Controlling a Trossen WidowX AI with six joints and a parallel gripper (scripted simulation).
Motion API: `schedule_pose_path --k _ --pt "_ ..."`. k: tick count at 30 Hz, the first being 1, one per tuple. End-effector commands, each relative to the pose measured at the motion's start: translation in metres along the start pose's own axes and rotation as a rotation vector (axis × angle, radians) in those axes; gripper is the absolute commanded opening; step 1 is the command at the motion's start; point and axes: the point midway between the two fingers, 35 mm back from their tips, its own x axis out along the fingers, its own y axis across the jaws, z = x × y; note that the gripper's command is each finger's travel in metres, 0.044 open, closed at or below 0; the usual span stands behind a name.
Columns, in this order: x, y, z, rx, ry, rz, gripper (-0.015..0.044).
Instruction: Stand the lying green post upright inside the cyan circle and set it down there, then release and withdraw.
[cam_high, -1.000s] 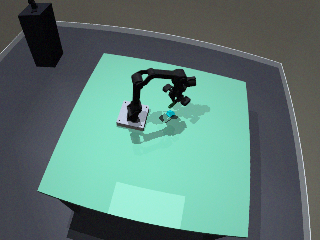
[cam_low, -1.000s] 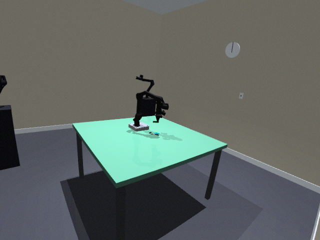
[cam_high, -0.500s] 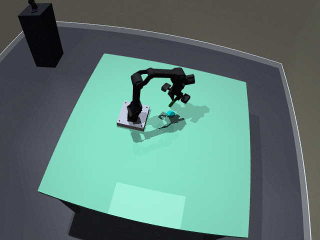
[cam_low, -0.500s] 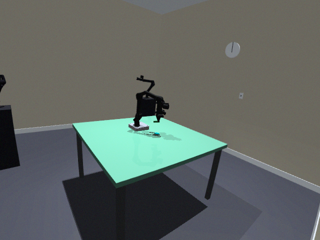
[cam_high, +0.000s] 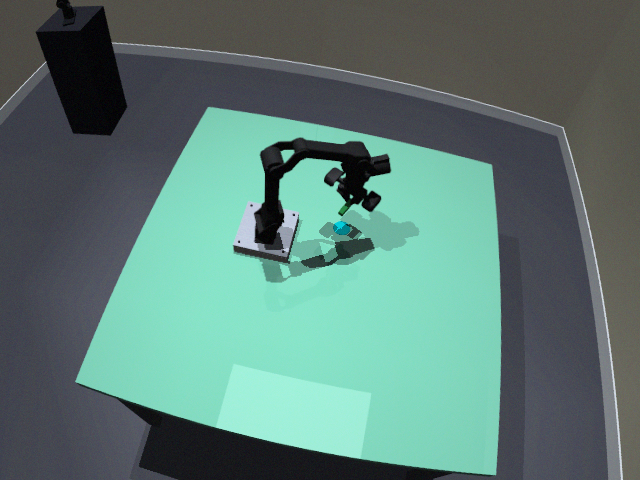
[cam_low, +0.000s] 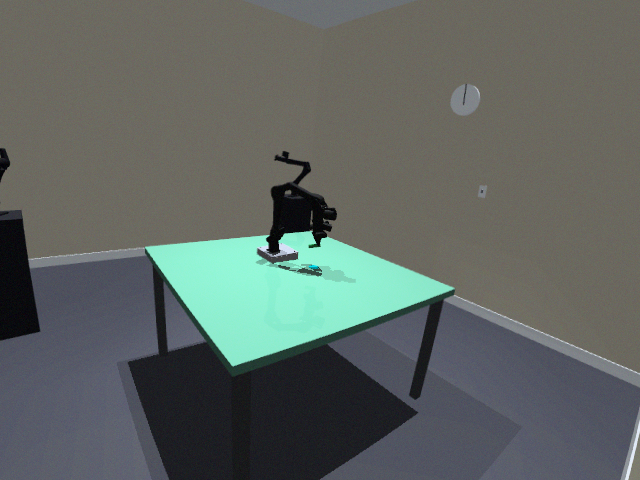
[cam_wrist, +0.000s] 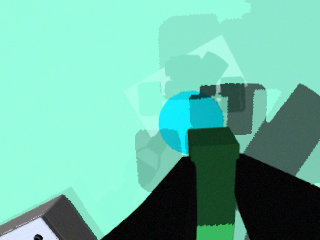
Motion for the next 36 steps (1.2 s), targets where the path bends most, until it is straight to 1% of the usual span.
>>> schedule_pose_path --k 1,36 --pt "0.001 0.000 0.000 0.004 -0.032 0.006 0.0023" --pt "0.017 -0.013 0.009 0.082 -0.291 0.052 0.0023"
